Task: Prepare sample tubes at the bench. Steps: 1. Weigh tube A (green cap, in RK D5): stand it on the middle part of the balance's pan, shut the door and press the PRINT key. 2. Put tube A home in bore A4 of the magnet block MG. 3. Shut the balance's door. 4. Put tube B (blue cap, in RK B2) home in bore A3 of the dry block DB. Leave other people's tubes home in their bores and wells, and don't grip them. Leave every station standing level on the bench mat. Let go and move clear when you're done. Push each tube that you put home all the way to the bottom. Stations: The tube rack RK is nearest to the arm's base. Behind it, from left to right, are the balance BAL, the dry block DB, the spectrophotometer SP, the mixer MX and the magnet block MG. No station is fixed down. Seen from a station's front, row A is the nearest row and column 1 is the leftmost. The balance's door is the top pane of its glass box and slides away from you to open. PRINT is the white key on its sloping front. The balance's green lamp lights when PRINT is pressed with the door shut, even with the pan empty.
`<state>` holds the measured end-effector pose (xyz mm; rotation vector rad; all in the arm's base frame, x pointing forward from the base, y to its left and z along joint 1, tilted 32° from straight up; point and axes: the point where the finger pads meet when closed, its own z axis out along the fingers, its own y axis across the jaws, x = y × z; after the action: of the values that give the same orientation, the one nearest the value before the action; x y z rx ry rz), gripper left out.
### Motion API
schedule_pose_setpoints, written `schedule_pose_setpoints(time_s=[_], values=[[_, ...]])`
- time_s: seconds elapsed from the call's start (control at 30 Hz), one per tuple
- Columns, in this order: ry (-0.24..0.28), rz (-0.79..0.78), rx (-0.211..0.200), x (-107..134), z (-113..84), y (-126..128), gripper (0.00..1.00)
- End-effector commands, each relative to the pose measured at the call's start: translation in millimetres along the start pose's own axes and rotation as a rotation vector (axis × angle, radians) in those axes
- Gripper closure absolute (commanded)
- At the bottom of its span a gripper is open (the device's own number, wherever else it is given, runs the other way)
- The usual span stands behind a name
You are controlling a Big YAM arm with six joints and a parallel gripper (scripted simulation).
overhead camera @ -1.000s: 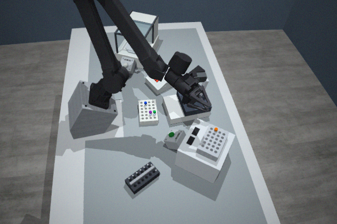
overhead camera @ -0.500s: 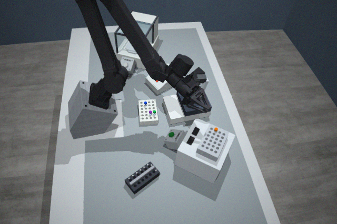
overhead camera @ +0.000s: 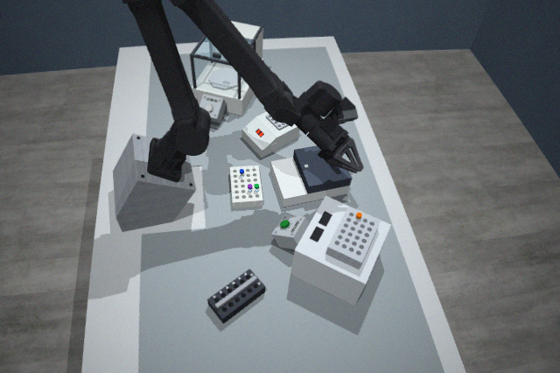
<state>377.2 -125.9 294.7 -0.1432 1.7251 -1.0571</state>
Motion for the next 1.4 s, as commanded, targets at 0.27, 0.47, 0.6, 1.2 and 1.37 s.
schedule_pose_setpoints(time_s=[0.27,0.47,0.6,1.2,1.37], values=[[-0.018,0.287,-0.177,-83,8.4,24,0.7],[-0.015,0.38,-0.282,-122,1.1,45,0.7],[-0.036,0.399,-0.347,-145,-8.1,66,0.7],[0.007,0.535,-0.641,-203,-81.5,157,0.7],[0.059,0.581,-0.721,-208,-101.9,174,0.7]])
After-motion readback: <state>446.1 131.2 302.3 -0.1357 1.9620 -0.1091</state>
